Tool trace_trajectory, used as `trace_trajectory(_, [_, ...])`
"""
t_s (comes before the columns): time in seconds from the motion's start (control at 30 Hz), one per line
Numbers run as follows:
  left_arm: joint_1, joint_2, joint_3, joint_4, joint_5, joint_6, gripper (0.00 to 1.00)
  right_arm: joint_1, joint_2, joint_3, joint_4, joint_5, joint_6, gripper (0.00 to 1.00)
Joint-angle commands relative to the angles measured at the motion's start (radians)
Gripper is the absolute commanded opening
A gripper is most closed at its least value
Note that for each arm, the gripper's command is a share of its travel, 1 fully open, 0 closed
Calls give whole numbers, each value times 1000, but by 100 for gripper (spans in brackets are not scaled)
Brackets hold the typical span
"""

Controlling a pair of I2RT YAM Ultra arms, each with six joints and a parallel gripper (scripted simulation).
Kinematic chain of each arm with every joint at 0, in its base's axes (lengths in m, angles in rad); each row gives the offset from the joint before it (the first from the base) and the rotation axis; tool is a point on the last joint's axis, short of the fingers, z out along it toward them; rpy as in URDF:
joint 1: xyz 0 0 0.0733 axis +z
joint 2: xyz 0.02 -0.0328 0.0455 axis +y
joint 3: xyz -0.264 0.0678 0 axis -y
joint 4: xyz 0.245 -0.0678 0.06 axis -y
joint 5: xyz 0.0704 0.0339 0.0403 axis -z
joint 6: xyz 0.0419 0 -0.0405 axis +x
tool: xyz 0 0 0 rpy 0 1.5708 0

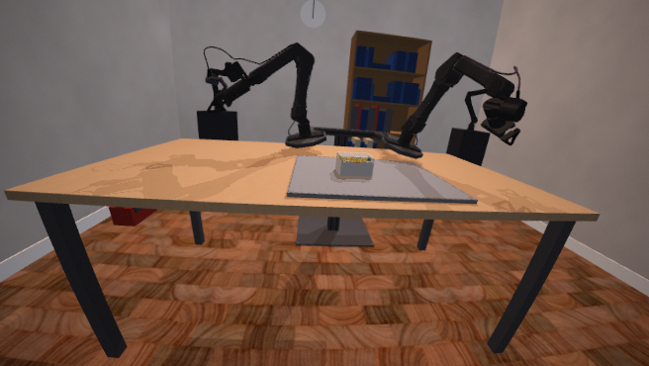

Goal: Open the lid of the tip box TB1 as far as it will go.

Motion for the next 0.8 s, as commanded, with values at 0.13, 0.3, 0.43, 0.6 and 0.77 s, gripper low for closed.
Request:
trace_trajectory(0.13, [-60, 13, -35, 162, 226, 207, 100, 159, 15, -29, 38, -24, 17, 100])
trace_trajectory(0.3, [-108, 13, -88, 285, 372, 353, 100, 339, 48, -45, 57, -27, 25, 100])
trace_trajectory(0.43, [-113, 14, -110, 353, 442, 427, 100, 402, 71, -32, 71, -17, 31, 100])
trace_trajectory(0.6, [-169, 11, -167, 467, 585, 573, 100, 580, 92, -67, 84, -29, 35, 100])
trace_trajectory(0.77, [-205, 17, -211, 580, 714, 712, 100, 731, 122, -78, 103, -31, 44, 100])
